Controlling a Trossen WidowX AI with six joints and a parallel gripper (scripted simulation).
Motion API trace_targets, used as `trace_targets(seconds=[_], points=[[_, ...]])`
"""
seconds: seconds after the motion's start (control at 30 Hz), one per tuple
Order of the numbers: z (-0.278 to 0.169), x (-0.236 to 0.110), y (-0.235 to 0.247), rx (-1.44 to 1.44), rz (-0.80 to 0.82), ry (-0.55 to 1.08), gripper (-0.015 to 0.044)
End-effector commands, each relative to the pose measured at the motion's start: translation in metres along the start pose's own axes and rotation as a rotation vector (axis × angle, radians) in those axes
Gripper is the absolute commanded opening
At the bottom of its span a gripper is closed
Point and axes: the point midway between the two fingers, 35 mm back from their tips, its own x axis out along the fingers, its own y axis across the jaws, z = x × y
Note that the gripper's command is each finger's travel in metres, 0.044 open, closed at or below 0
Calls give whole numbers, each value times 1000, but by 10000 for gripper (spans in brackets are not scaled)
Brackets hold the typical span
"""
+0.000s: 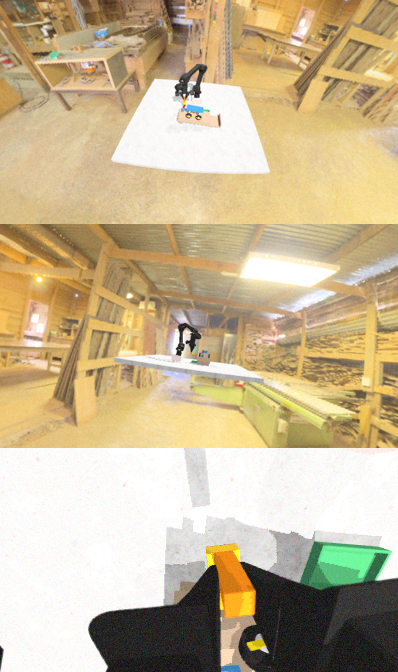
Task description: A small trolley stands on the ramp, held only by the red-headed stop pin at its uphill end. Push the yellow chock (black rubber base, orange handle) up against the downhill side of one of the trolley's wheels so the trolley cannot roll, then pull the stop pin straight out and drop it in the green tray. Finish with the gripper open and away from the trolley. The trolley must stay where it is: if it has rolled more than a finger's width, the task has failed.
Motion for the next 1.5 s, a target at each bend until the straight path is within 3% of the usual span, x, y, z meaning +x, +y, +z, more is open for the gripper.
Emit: trace_targets(seconds=[0.0, 0.37, 0.63, 1.47], points=[[0, -15, 1, -4, 13, 5, 0], [-1, -45, 4, -4, 13, 5, 0], [-1, -47, 4, -27, 13, 5, 0], [-1, -47, 4, -861, 12, 1, 0]])
